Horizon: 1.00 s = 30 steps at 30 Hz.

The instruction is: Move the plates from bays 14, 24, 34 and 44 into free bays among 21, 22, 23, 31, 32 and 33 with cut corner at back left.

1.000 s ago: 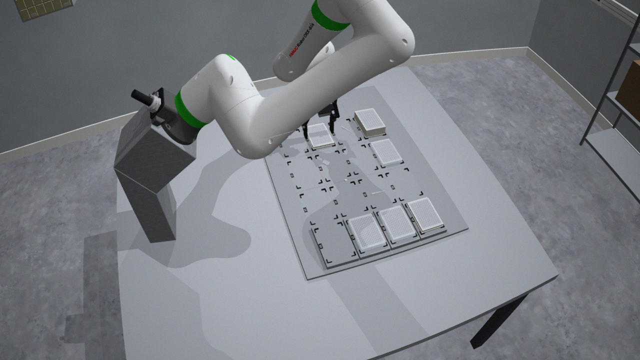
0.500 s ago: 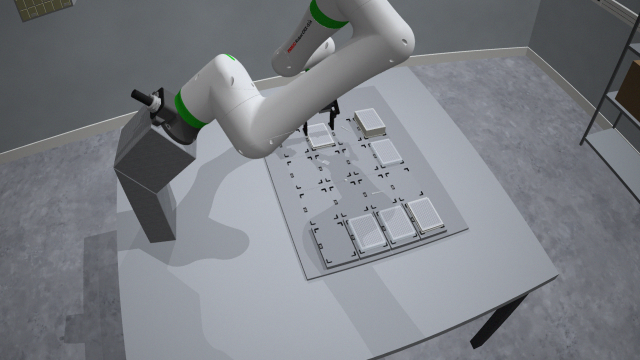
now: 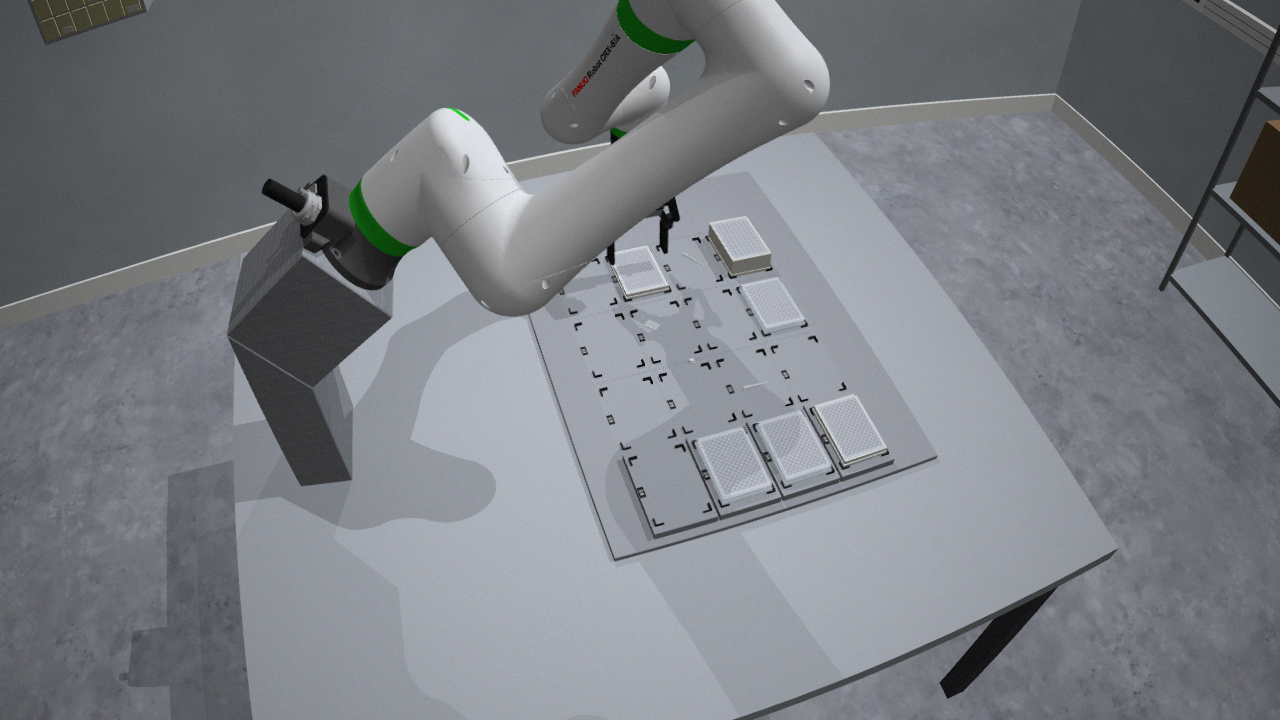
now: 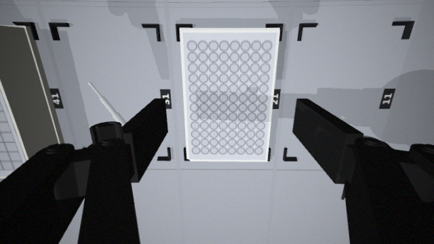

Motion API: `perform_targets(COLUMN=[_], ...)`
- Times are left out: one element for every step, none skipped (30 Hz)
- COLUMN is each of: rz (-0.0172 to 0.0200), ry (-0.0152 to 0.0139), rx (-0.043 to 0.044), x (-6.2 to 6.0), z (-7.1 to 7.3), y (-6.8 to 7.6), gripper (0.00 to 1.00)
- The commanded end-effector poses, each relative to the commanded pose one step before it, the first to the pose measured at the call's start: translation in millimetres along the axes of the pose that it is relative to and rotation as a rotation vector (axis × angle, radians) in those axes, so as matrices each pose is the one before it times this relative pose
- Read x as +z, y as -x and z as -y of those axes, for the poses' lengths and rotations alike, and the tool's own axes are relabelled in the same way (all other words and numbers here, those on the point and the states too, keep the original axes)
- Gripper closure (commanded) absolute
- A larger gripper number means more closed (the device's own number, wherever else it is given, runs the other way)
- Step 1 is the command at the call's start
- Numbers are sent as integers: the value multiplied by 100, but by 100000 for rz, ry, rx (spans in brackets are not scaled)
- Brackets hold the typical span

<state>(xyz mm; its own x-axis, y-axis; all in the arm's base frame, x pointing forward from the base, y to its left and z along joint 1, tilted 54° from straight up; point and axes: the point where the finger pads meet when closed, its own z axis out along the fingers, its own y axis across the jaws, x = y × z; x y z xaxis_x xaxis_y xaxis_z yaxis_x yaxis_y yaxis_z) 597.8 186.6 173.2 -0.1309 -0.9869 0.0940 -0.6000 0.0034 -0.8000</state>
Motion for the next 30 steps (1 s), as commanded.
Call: perform_targets(rz=[81, 0, 0, 0, 0, 0, 0, 0, 0, 0, 0, 0, 0, 0, 0, 0, 0, 0, 0, 2, -1, 0, 2, -5, 0, 0, 0, 0, 0, 0], ry=[-85, 0, 0, 0, 0, 0, 0, 0, 0, 0, 0, 0, 0, 0, 1, 0, 0, 0, 0, -2, 1, 1, -1, 4, 0, 0, 0, 0, -3, 0], rx=[5, 0, 0, 0, 0, 0, 0, 0, 0, 0, 0, 0, 0, 0, 0, 0, 0, 0, 0, 0, 0, 0, -2, -2, 0, 0, 0, 0, -21, 0], x=[-397, -133, -133, -133, -133, -133, -133, -133, -133, -133, -133, -133, 0, 0, -135, -133, -133, -118, -1, 6, -5, -1, 6, -2, 0, 0, 0, 0, -6, 0], z=[51, 0, 0, 0, 0, 0, 0, 0, 0, 0, 0, 0, 0, 0, 1, 0, 0, 0, 0, -2, 2, 1, -4, -2, 0, 0, 0, 0, 86, 0], y=[41, 0, 0, 0, 0, 0, 0, 0, 0, 0, 0, 0, 0, 0, 0, 0, 0, 0, 0, -1, 1, 0, -1, -1, 0, 0, 0, 0, -417, 0], gripper=[30, 30, 30, 30, 30, 30, 30, 30, 30, 30, 30, 30, 30, 30, 30, 30, 30, 30, 30, 30, 30, 30, 30, 30, 30, 30, 30, 30, 30, 30])
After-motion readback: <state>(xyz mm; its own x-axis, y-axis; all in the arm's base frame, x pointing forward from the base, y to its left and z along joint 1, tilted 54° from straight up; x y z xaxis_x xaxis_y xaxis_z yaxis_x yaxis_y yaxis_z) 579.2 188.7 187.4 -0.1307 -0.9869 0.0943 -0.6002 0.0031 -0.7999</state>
